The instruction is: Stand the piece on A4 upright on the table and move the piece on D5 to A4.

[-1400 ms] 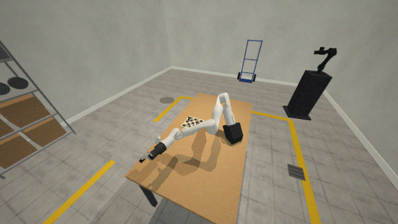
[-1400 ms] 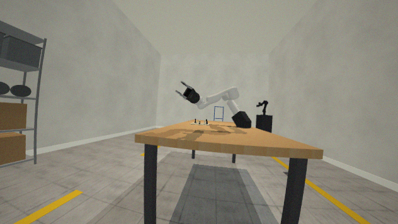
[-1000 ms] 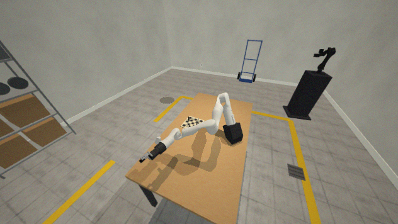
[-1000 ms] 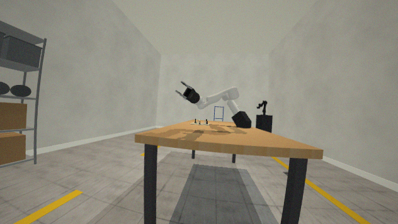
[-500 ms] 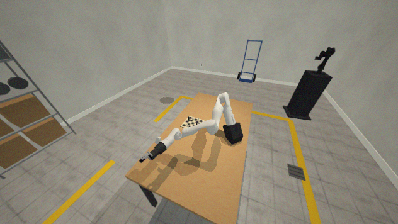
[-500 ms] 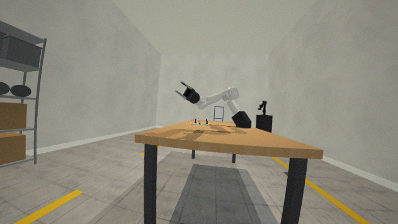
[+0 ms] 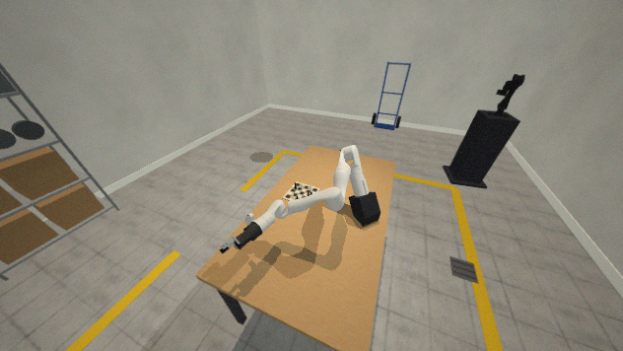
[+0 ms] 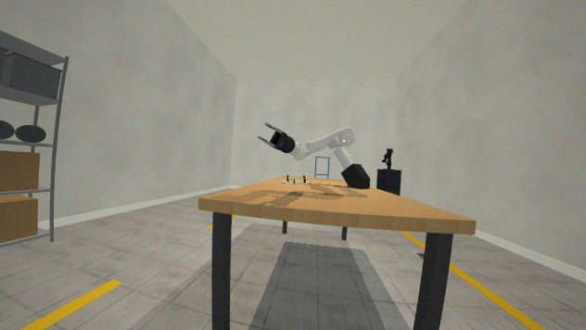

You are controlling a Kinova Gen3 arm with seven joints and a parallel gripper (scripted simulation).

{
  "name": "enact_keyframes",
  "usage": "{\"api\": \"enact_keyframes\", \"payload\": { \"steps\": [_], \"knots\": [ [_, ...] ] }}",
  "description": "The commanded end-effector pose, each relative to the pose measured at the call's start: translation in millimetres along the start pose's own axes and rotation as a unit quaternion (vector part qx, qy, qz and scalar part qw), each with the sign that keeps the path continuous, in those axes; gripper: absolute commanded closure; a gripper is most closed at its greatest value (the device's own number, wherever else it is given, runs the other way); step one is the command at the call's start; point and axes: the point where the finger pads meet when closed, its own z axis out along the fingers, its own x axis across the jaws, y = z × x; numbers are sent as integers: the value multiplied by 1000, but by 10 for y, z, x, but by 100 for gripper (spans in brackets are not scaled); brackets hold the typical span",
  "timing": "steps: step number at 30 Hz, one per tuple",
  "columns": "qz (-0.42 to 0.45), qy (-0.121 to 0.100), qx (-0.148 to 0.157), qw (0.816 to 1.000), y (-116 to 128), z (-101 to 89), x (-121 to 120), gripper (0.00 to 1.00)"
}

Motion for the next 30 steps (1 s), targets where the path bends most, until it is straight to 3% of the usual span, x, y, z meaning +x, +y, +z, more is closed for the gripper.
{"api": "enact_keyframes", "payload": {
  "steps": [1, 7, 9, 24, 26, 30],
  "knots": [
    [0, 5, 3, 1000, 33, -26, -66, 0],
    [9, 36, 22, 999, 37, -169, -10, 0],
    [9, 36, 22, 999, 37, -169, -10, 0],
    [50, 164, 96, 980, 56, -713, 220, 0],
    [50, 164, 96, 980, 56, -713, 220, 0],
    [62, 201, 118, 970, 65, -878, 288, 0]
  ]
}}
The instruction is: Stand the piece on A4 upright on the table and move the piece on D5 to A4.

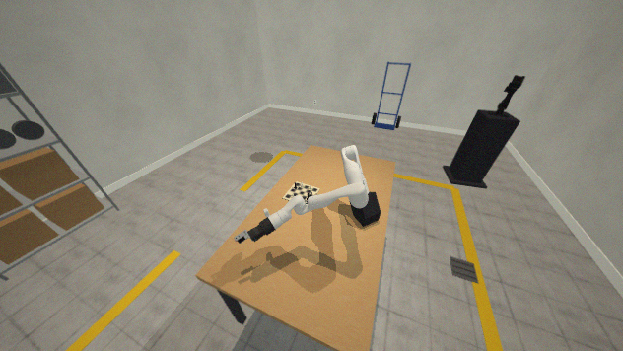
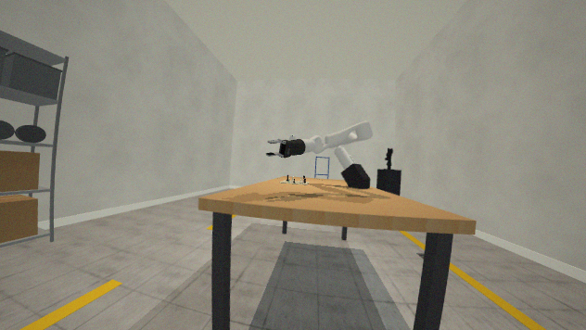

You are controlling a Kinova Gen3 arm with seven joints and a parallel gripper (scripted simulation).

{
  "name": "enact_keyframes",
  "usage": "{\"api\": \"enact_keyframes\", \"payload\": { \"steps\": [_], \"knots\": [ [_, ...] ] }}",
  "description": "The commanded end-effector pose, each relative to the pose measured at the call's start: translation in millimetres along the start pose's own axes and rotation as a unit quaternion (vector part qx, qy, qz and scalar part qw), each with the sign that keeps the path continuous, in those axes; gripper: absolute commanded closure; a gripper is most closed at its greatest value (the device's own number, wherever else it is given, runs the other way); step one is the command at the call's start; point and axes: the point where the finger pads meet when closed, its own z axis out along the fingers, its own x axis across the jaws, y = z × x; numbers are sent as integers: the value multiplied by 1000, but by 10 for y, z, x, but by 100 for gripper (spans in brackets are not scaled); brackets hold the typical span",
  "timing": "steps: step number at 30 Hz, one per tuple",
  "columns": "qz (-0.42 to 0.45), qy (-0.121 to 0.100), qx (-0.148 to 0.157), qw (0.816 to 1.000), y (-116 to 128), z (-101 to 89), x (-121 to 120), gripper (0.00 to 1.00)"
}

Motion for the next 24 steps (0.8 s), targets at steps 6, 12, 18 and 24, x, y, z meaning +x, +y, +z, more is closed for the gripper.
{"api": "enact_keyframes", "payload": {
  "steps": [6, 12, 18, 24],
  "knots": [
    [23, 60, 38, 997, -4, -265, 39, 0],
    [39, 111, 67, 991, -56, -421, 207, 0],
    [55, 163, 97, 980, -108, -584, 379, 0],
    [75, 227, 133, 962, -171, -789, 591, 0]
  ]
}}
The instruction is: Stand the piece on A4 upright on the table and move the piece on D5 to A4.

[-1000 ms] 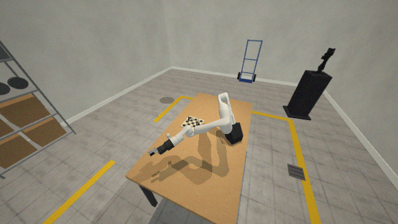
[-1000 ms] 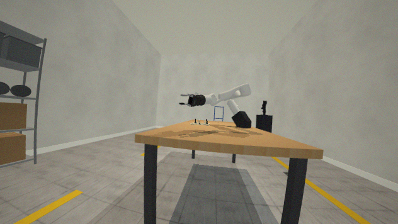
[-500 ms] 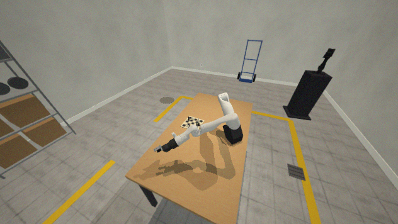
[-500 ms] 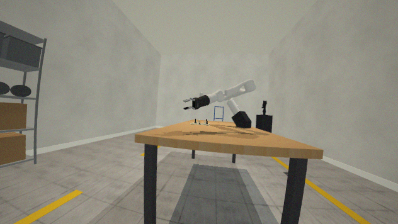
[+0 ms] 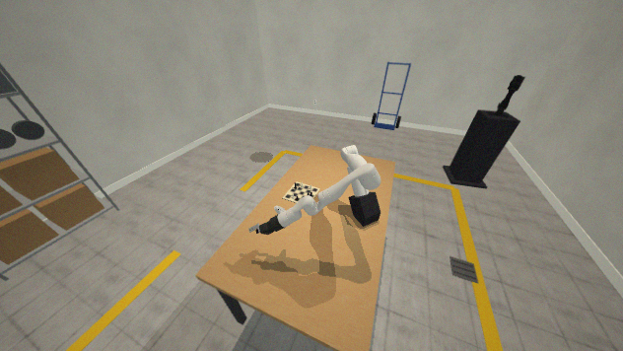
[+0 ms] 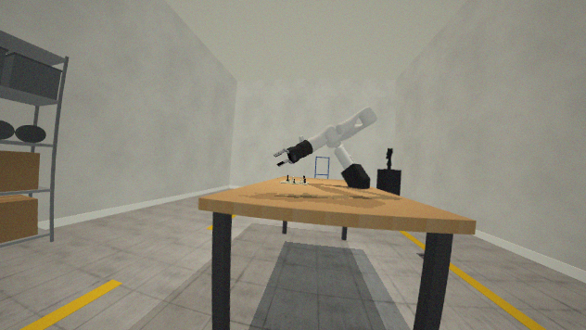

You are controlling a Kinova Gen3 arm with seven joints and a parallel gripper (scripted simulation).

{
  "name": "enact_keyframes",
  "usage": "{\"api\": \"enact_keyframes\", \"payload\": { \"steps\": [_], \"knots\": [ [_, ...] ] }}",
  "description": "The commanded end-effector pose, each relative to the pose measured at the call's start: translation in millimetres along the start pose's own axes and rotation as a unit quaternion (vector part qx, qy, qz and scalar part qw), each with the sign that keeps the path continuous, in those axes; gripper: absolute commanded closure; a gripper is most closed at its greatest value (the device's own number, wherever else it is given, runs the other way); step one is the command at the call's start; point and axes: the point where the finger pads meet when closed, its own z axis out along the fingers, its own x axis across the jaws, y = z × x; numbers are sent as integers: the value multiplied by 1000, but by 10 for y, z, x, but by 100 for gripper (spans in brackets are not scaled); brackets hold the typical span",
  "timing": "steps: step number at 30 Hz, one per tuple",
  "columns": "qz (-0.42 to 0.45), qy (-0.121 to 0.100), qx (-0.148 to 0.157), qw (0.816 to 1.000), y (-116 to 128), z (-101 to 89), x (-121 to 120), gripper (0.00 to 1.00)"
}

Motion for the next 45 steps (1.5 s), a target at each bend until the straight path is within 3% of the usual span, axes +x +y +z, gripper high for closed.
{"api": "enact_keyframes", "payload": {
  "steps": [1, 4, 6, 14, 21, 23, 38, 40, 45],
  "knots": [
    [22, 21, 6, 1000, -22, -71, -55, 0],
    [33, 55, 25, 998, -89, -105, 82, 0],
    [33, 55, 25, 998, -89, -105, 82, 0],
    [61, 150, 78, 984, -272, -210, 459, 0],
    [87, 235, 125, 960, -442, -298, 806, 0],
    [87, 235, 125, 960, -442, -298, 806, 0],
    [138, 407, 221, 876, -802, -496, 1548, 0],
    [138, 407, 221, 876, -802, -496, 1548, 0],
    [153, 457, 248, 840, -914, -557, 1778, 0]
  ]
}}
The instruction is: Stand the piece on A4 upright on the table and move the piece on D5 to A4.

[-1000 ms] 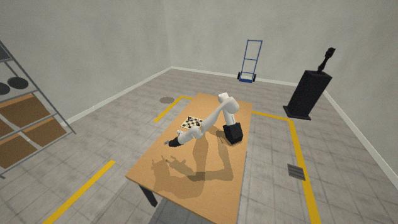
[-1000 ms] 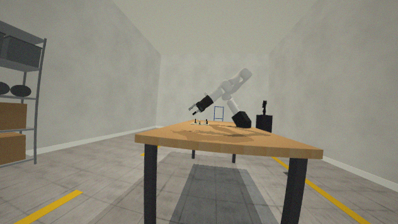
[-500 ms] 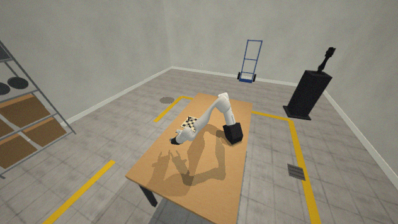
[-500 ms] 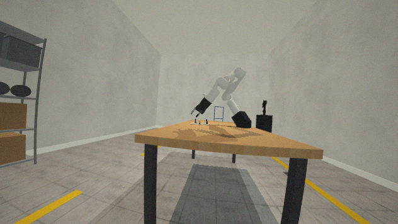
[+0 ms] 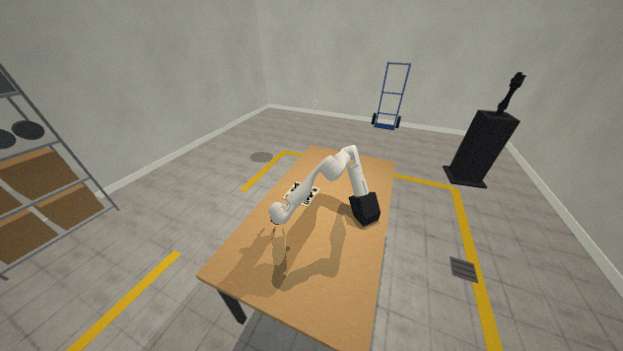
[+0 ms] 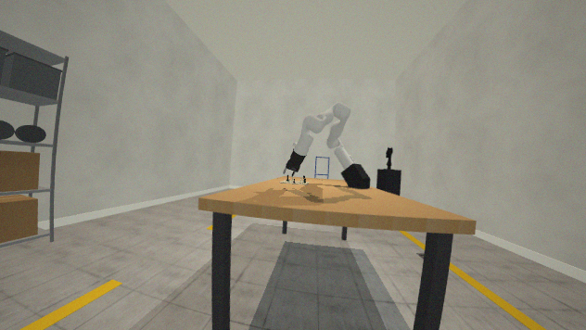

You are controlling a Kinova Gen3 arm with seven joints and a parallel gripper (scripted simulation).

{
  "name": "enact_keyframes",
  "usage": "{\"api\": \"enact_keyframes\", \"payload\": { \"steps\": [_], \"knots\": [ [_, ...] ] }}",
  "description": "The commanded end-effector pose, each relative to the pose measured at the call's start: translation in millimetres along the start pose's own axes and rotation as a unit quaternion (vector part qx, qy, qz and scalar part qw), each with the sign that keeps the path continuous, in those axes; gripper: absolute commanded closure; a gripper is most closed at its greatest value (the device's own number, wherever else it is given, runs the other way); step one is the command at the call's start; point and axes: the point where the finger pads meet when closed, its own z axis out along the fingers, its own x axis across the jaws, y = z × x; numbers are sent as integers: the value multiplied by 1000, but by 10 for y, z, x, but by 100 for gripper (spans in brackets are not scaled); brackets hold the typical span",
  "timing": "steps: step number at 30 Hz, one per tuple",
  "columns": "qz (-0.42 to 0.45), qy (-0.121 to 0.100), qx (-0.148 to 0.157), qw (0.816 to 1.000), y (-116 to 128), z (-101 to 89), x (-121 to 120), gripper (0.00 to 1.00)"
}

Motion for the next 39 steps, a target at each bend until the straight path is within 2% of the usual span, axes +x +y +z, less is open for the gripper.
{"api": "enact_keyframes", "payload": {
  "steps": [1, 10, 12, 22, 27, 39],
  "knots": [
    [12, 33, 18, 999, -59, 211, 2, 0],
    [39, 121, 68, 989, -272, 499, 191, 0],
    [39, 121, 68, 989, -272, 499, 191, 0],
    [61, 192, 109, 973, -444, 734, 345, 0],
    [69, 215, 122, 966, -500, 817, 397, 0],
    [76, 240, 137, 958, -565, 900, 454, 0]
  ]
}}
